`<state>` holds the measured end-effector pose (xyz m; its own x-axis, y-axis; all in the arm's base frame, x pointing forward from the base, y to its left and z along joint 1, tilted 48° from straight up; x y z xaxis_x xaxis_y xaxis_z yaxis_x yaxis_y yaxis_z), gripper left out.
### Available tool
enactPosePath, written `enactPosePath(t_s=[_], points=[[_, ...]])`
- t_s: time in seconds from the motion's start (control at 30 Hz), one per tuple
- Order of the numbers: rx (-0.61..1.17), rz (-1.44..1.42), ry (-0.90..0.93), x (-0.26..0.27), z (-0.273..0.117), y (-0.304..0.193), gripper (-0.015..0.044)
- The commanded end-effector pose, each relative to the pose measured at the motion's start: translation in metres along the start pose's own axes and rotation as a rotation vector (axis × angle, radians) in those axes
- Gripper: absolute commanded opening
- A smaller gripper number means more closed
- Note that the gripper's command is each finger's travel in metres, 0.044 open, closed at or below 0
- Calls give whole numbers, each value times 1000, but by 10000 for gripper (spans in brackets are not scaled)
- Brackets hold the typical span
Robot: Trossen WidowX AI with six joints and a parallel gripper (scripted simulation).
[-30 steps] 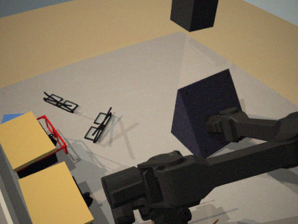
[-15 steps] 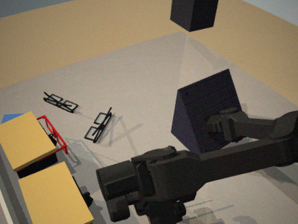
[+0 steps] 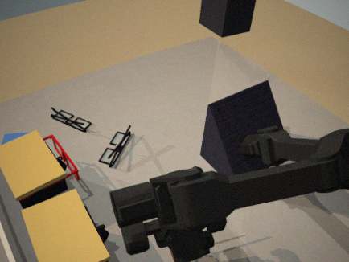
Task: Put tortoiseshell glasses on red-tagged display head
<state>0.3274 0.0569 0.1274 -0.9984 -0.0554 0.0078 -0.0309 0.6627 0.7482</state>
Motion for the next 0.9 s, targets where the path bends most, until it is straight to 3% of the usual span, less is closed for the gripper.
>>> enactPosePath(t_s=[0.0, 0.87], points=[[5, -1, 0, 1, 0, -3, 0], [4, -1, 0, -3, 0, 10, 0]])
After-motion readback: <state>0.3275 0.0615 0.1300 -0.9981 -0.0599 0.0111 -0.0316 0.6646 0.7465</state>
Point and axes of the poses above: the point midway between the two fingers, 35 mm back from their tips, its own z axis out along the fingers, its own x axis across the jaws, y = z × x, the point moved 4 cm from there along -z, back along the fingers, and after that the axes turned 15 degrees about -z, right-handed, at the moved point
